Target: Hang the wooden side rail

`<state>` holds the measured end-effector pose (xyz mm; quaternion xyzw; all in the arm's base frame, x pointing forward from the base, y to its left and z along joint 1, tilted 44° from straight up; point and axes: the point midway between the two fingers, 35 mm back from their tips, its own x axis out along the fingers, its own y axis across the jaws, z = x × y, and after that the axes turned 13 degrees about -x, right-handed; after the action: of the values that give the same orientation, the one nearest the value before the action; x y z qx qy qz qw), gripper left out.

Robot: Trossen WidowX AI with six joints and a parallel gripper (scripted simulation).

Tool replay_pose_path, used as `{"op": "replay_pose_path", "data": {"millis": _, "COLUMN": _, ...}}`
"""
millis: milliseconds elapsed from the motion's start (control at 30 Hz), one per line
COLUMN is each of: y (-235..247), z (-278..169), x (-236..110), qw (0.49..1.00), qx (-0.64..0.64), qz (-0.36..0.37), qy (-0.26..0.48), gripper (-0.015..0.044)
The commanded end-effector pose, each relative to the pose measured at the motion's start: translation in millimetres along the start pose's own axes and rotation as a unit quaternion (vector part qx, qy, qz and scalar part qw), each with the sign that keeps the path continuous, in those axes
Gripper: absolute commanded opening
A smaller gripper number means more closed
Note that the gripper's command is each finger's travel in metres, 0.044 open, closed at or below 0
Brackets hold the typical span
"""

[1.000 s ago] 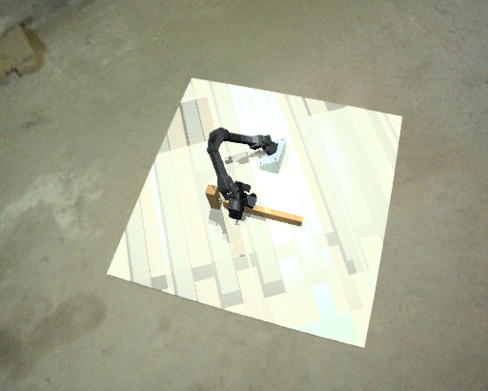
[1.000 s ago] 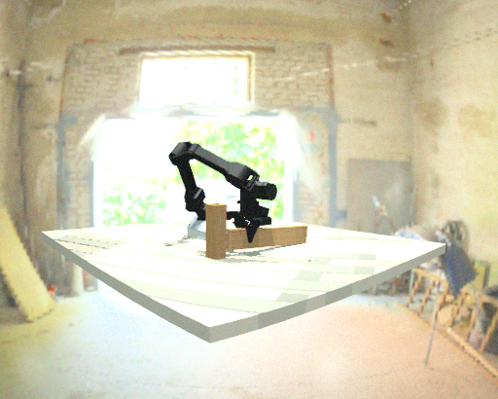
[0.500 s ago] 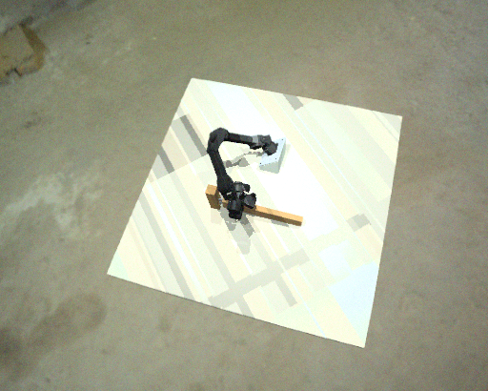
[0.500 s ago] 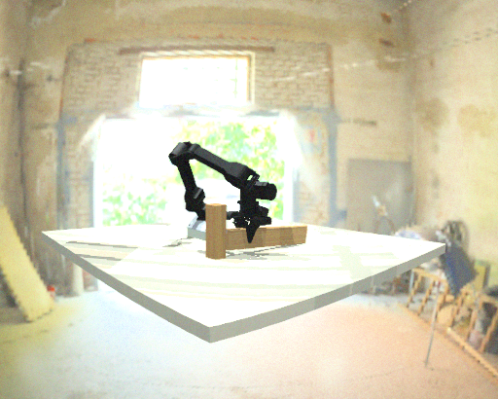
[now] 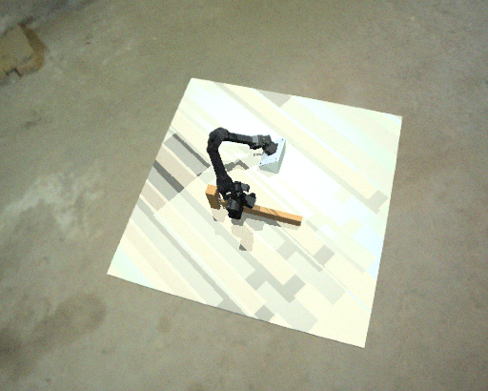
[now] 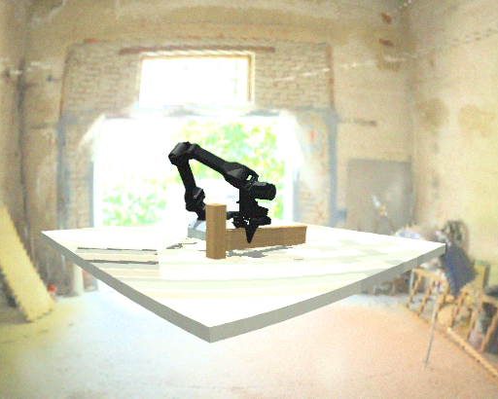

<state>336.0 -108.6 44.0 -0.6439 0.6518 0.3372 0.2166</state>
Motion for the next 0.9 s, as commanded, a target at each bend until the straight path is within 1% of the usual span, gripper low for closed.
{"op": "replay_pose_path", "data": {"millis": 0, "y": -0.4, "z": -1.1, "x": -1.9, "qw": 1.000, "qx": -0.002, "qz": -0.004, "qy": 0.002, "gripper": 0.0000}}
{"op": "replay_pose_path", "data": {"millis": 867, "y": -1.4, "z": -4.3, "x": -3.0, "qw": 1.000, "qx": -0.002, "qz": -0.004, "qy": 0.002, "gripper": 0.0000}}
